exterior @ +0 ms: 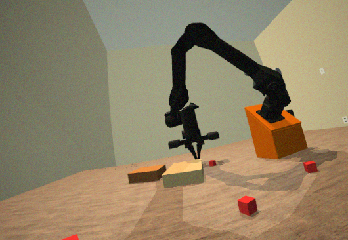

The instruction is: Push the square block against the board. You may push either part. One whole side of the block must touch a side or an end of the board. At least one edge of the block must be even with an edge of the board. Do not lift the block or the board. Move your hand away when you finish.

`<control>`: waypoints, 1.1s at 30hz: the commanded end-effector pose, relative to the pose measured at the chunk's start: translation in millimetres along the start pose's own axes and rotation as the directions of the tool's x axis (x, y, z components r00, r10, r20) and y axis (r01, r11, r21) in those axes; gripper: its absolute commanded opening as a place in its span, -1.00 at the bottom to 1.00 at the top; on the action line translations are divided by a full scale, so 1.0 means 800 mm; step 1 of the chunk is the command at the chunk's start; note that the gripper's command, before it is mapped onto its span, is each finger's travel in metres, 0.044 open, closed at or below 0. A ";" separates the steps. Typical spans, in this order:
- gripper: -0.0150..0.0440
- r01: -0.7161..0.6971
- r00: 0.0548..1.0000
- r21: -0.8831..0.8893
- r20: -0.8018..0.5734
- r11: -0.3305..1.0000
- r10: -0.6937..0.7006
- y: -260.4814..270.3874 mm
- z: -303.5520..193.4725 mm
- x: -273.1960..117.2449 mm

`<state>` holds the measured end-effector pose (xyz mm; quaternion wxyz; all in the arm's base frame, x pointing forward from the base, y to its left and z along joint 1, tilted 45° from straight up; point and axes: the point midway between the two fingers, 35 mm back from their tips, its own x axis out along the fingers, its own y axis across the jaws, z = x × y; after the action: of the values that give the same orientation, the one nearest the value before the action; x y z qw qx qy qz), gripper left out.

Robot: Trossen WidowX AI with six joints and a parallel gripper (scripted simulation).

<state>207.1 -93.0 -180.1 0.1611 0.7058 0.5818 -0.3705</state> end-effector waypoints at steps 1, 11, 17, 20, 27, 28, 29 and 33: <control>-0.49 -0.017 1.000 -0.010 0.013 1.000 0.017 0.004 0.002 -0.051; -0.49 -0.017 1.000 -0.060 0.017 0.998 0.018 0.003 -0.007 -0.069; -0.49 -0.014 0.999 -0.257 0.025 0.966 0.021 0.007 -0.042 -0.073; -0.49 -0.012 0.999 -0.353 0.027 0.936 0.023 0.007 -0.060 -0.075; -0.49 -0.004 0.999 -0.561 0.030 0.828 0.025 0.005 -0.101 -0.076; -0.49 -0.003 0.999 -0.588 0.030 0.808 0.026 0.004 -0.107 -0.076; -0.49 -0.002 0.999 -0.615 0.030 0.788 0.026 0.004 -0.112 -0.076; -0.49 0.003 0.999 -0.716 0.029 0.698 0.026 -0.001 -0.135 -0.076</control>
<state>238.7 -76.3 -75.1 0.4030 0.6066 0.6645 -0.1673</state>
